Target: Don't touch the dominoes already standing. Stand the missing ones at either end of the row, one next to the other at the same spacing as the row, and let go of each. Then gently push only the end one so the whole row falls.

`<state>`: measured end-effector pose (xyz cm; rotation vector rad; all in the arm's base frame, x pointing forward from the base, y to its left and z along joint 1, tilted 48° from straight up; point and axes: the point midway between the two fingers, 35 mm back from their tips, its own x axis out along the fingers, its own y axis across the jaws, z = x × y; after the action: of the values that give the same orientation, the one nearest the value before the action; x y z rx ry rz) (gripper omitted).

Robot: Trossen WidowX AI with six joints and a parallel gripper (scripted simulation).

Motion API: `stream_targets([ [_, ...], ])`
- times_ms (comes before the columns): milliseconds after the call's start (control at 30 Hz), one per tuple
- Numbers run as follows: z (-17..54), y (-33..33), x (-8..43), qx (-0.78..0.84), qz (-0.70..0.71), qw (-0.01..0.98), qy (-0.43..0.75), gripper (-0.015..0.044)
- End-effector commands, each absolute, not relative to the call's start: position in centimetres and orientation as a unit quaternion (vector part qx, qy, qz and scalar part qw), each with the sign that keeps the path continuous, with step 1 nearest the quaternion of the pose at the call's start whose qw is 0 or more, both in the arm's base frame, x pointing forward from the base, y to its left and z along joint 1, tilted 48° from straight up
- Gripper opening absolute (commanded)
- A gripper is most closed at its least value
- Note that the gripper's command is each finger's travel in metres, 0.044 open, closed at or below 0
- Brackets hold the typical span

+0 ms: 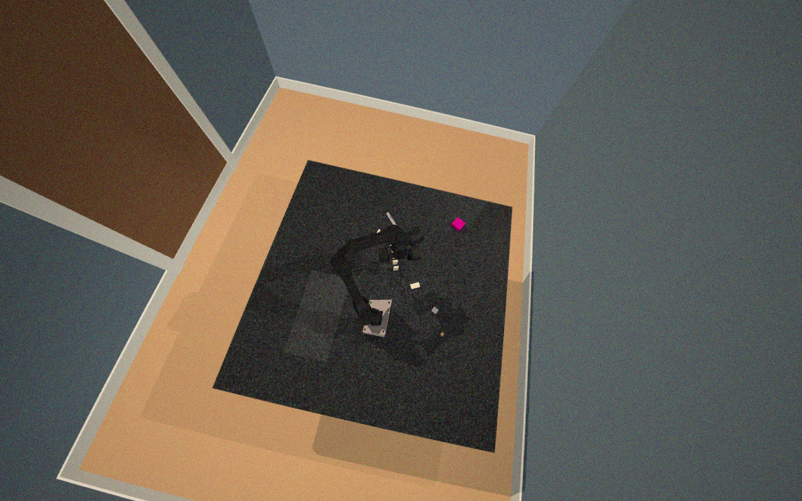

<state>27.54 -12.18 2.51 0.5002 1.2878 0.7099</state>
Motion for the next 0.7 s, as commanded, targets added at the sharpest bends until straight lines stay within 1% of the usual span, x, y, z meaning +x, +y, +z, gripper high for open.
stream_targets([
  [0, 2.0, -12.3, 27.2, 0.245, 0.309, 0.700, 0.595, 0.0440],
  [167, -3.8, -13.9, 25.5, 0.415, 0.145, 0.614, 0.655, 0.0440],
  [400, -11.5, -14.5, 21.9, 0.607, -0.097, 0.426, 0.664, 0.0440],
  [467, -12.3, -14.4, 21.4, 0.622, -0.121, 0.403, 0.660, 0.0440],
  [667, -12.3, -14.5, 21.4, 0.622, -0.121, 0.403, 0.660, 0.0440],
])
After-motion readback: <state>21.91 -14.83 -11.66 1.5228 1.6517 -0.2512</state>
